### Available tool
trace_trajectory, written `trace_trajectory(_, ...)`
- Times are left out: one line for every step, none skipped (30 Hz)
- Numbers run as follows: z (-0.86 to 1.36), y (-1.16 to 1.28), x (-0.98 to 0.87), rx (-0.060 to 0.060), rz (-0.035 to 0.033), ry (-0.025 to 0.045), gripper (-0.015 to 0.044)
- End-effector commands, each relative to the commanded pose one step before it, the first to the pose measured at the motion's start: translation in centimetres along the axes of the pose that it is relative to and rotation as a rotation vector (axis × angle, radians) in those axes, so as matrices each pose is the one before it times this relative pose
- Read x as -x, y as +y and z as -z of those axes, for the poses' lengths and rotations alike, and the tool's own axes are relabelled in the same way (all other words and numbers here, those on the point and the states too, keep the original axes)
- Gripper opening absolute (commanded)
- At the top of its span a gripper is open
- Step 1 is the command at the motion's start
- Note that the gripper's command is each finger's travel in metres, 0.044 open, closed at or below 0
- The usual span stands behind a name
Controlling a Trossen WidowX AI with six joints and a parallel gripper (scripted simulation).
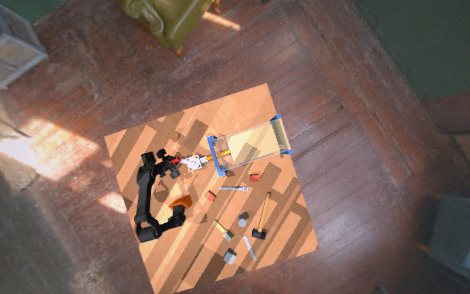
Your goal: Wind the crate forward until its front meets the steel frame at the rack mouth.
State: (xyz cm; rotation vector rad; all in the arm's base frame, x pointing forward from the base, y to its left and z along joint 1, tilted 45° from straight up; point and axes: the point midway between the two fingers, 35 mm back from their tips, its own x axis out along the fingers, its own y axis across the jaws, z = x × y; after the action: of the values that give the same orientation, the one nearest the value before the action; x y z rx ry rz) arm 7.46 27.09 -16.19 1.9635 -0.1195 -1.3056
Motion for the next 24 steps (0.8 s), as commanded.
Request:
trace_trajectory(-1.525,1.383,0.221,0.0246,-0.02541,-0.03142,0.0)
trace_trajectory(-0.082,0.133,0.034,0.0001,-0.0001,-0.00008,0.0)
trace_trajectory(-0.05,0.081,0.02,0.0001,-0.00006,-0.00005,0.0)
trace_trajectory(-0.078,0.135,0.033,0.0001,-0.0001,-0.00008,0.0)
trace_trajectory(-0.048,0.082,0.019,0.0001,-0.00006,-0.00005,0.0)
trace_trajectory(-0.075,0.137,0.031,0.0001,-0.00011,-0.00007,0.0)
trace_trajectory(-0.046,0.083,0.019,0.0001,-0.00006,-0.00004,0.0)
trace_trajectory(-0.072,0.139,0.03,0.0001,-0.00011,-0.00007,0.0)
trace_trajectory(-0.044,0.085,0.018,0.0001,-0.00007,-0.00004,0.0)
trace_trajectory(-0.068,0.141,0.028,0.0001,-0.00011,-0.00007,0.0)
trace_trajectory(-0.042,0.086,0.017,0.0,-0.00007,-0.00004,0.0)
trace_trajectory(-0.065,0.143,0.027,0.0001,-0.00012,-0.00006,0.0)
trace_trajectory(-0.039,0.087,0.016,0.0,-0.00007,-0.00004,0.0)
trace_trajectory(-0.061,0.145,0.025,0.0001,-0.00012,-0.00006,0.0)
trace_trajectory(-0.037,0.088,0.015,0.0,-0.00007,-0.00004,0.0)
trace_trajectory(-0.058,0.147,0.023,0.0001,-0.00012,-0.00006,0.0)
trace_trajectory(-0.035,0.089,0.014,0.0,-0.00007,-0.00004,0.0)
trace_trajectory(-0.054,0.148,0.022,0.0001,-0.00012,-0.00005,0.0)
trace_trajectory(-0.033,0.09,0.013,0.0,-0.00008,-0.00003,0.0)
trace_trajectory(-0.051,0.15,0.02,0.0001,-0.00013,-0.00005,0.0)
trace_trajectory(-0.031,0.091,0.012,0.0,-0.00008,-0.00003,0.0)
trace_trajectory(-0.047,0.151,0.019,0.0001,-0.00013,-0.00005,0.0)
trace_trajectory(-0.029,0.092,0.011,0.0,-0.00008,-0.00003,0.0)
trace_trajectory(-0.043,0.152,0.017,0.0001,-0.00013,-0.00005,0.0)
